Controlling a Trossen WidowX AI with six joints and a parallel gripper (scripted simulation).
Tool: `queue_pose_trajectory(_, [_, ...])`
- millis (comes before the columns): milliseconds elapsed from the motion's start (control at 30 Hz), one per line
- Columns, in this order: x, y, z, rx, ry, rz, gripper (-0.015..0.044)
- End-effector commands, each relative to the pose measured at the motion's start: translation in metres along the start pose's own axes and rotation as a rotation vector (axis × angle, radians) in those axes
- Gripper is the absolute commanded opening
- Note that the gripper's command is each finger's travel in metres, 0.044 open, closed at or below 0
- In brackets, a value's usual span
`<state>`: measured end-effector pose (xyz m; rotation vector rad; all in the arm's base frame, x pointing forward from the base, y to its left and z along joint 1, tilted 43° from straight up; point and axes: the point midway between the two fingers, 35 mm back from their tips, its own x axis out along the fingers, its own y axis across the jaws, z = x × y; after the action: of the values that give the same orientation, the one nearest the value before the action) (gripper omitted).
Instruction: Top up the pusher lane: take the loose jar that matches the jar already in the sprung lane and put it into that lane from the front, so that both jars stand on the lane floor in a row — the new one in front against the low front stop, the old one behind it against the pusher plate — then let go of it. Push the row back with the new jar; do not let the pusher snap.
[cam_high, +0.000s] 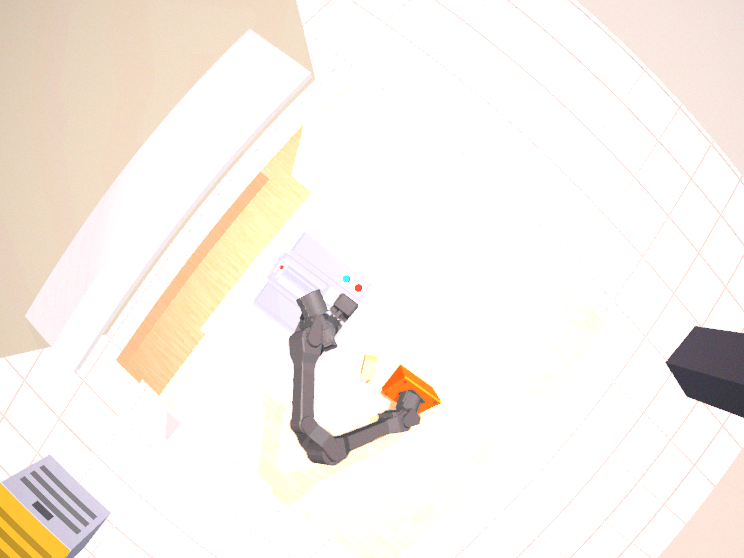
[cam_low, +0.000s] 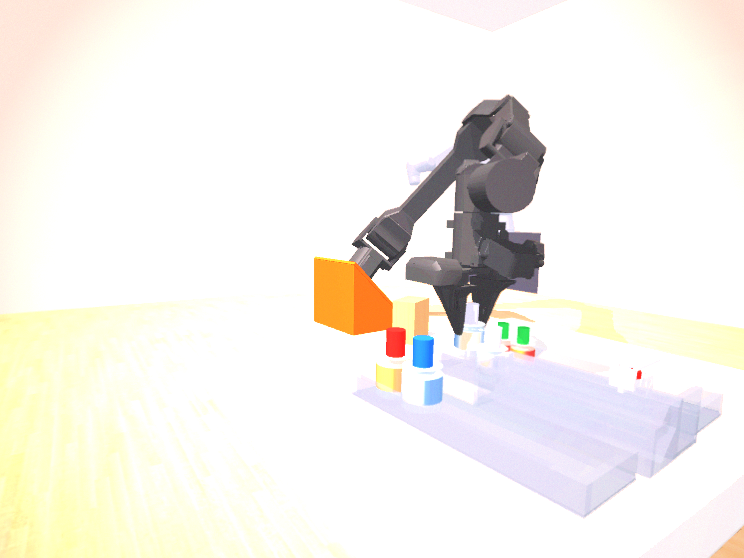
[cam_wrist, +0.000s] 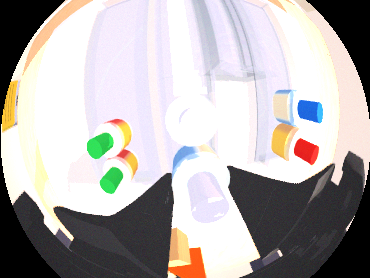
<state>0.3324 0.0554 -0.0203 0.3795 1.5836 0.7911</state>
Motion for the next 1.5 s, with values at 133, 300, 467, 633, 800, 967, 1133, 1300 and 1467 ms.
queue_pose_trajectory(133, [0.0, 0.001, 0.007, -0.011, -0.021, 0.004, 0.0])
queue_pose_trajectory(300, [0.002, 0.001, 0.007, -0.011, -0.021, 0.004, 0.0])
queue_pose_trajectory(467, [0.003, 0.001, 0.007, -0.011, -0.021, 0.004, 0.0])
queue_pose_trajectory(633, [0.005, 0.001, 0.007, -0.011, -0.021, 0.004, 0.0])
queue_pose_trajectory(800, [0.006, 0.001, 0.007, -0.011, -0.021, 0.004, 0.0])
queue_pose_trajectory(967, [0.008, 0.001, 0.007, -0.011, -0.021, 0.004, 0.0])
queue_pose_trajectory(1133, [0.009, 0.002, 0.007, -0.011, -0.021, 0.004, 0.0])
queue_pose_trajectory(1300, [0.01, 0.002, 0.006, -0.011, -0.021, 0.004, 0.0])
queue_pose_trajectory(1467, [0.012, 0.002, 0.006, -0.011, -0.021, 0.004, 0.0])
